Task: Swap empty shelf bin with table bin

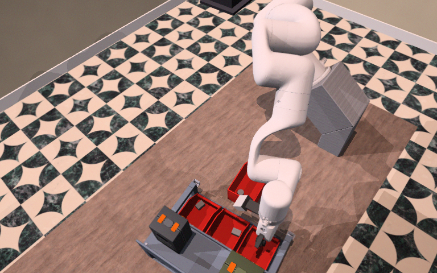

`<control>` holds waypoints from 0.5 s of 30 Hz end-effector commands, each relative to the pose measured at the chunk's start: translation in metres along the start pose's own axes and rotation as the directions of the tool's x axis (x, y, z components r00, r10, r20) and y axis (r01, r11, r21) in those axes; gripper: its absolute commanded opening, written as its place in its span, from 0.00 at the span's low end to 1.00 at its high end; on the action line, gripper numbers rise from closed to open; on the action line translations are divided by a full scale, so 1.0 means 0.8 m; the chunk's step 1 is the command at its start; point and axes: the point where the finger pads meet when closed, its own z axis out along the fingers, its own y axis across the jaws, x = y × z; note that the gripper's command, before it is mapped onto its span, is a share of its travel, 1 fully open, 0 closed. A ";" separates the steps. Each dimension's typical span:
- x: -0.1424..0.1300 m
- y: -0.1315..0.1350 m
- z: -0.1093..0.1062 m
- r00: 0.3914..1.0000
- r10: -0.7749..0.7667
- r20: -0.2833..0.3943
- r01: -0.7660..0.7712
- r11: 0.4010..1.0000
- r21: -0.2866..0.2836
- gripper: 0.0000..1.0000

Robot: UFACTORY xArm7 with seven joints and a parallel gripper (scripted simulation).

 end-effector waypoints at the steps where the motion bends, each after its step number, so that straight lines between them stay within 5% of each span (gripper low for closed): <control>1: -0.001 -0.002 -0.003 1.000 0.000 0.002 0.000 1.000 0.005 0.95; 15: -0.002 -0.005 -0.003 1.000 0.000 0.002 0.000 1.000 0.005 0.95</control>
